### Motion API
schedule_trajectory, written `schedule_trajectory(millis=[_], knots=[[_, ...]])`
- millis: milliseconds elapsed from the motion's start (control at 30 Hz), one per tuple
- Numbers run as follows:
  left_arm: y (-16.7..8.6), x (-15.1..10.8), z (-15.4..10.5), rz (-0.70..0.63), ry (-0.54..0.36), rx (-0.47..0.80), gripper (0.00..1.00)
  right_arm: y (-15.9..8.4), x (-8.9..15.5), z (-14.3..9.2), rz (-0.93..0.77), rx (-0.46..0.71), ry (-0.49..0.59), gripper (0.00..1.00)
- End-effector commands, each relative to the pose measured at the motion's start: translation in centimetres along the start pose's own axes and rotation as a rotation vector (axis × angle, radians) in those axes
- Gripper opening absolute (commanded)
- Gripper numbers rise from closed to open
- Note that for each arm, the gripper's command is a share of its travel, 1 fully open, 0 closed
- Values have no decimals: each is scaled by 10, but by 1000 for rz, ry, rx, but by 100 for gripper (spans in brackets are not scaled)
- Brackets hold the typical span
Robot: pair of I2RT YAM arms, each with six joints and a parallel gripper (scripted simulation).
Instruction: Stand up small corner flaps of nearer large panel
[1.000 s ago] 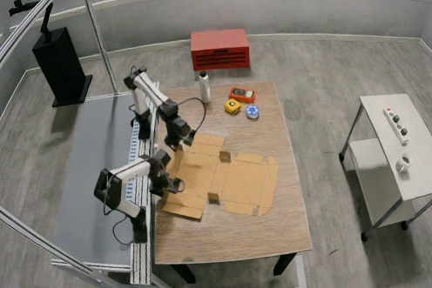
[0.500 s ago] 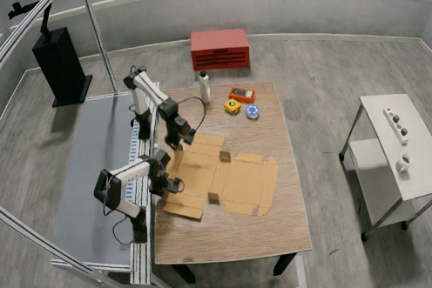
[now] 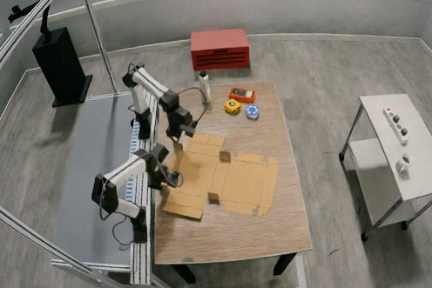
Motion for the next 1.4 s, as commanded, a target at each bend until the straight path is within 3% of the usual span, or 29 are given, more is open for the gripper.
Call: schedule_trajectory(millis=[0,267,367,400,500,667,1067,1367], knots=[[0,3,-17,34,-23,-10,48,-2,-5,-19,0,15,-5,76],[2,11,-25,34,-21,-11,48,-3,-6,-33,-2,14,1,76],[2,11,-15,31,0,7,48,-3,-6,-34,0,14,1,76],[5,19,-28,33,-19,-12,49,-8,-19,-28,1,36,-32,76],[11,42,-38,33,-8,-18,54,-14,-41,-39,1,37,-33,76],[16,57,-43,33,-11,1,58,-14,-50,-56,0,14,-5,76],[16,43,-37,32,-8,9,76,-16,-53,-53,-3,20,-14,76],[13,48,-36,31,2,9,76,-16,-53,-53,-1,24,-18,76]])
Point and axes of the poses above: on each arm, the point where the finger pads meet when closed, its own z axis out along the fingers, its own x axis across the jaws, y = z × x, the point moved 9 cm from there along -z, back along the fingers, and after that the axes turned 14 degrees about -z, right-handed, at the moved point
